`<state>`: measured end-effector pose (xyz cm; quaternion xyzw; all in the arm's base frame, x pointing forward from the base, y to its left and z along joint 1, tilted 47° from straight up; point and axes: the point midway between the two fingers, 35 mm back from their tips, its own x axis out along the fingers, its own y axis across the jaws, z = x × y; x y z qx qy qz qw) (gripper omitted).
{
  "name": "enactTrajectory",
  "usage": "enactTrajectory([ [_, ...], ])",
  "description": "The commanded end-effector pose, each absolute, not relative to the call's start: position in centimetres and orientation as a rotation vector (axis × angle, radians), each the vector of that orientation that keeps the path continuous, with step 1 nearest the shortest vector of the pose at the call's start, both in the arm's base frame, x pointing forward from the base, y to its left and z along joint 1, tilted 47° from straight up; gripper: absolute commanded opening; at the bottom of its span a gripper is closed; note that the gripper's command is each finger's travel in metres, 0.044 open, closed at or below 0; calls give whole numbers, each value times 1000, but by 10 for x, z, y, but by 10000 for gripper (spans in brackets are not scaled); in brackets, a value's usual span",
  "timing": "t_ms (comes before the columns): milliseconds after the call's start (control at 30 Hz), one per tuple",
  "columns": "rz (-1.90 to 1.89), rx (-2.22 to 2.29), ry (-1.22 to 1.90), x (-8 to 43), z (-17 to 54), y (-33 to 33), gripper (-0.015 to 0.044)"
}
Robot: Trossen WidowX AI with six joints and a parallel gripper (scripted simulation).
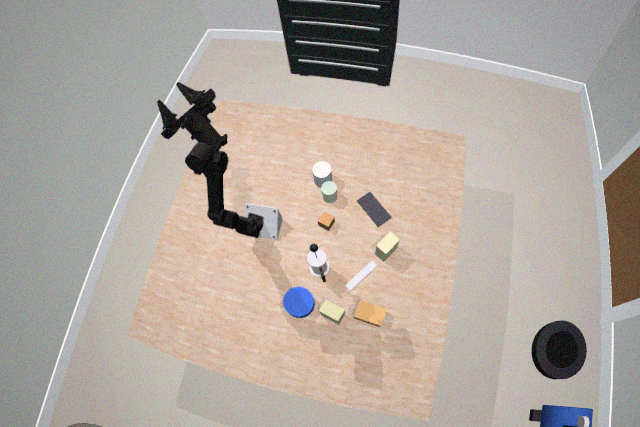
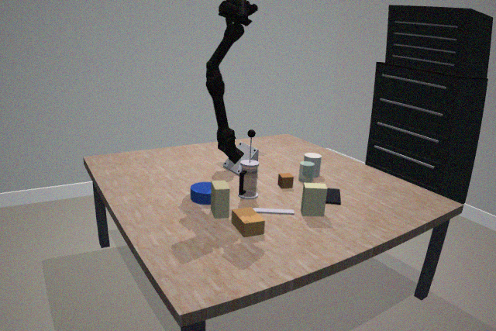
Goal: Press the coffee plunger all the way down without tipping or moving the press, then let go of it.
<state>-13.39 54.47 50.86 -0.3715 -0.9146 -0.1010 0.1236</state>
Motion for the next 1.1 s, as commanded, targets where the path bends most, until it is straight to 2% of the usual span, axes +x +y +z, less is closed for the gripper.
enactTrajectory([
  [0,-286,-1093,-2659,-132,509,545,426],
  [167,-137,-1269,-2487,-97,507,556,440],
  [533,191,-1580,-1752,29,487,540,440],
  [800,256,-1551,-1195,112,456,482,440],
  [1067,170,-1392,-673,184,410,394,440],
])
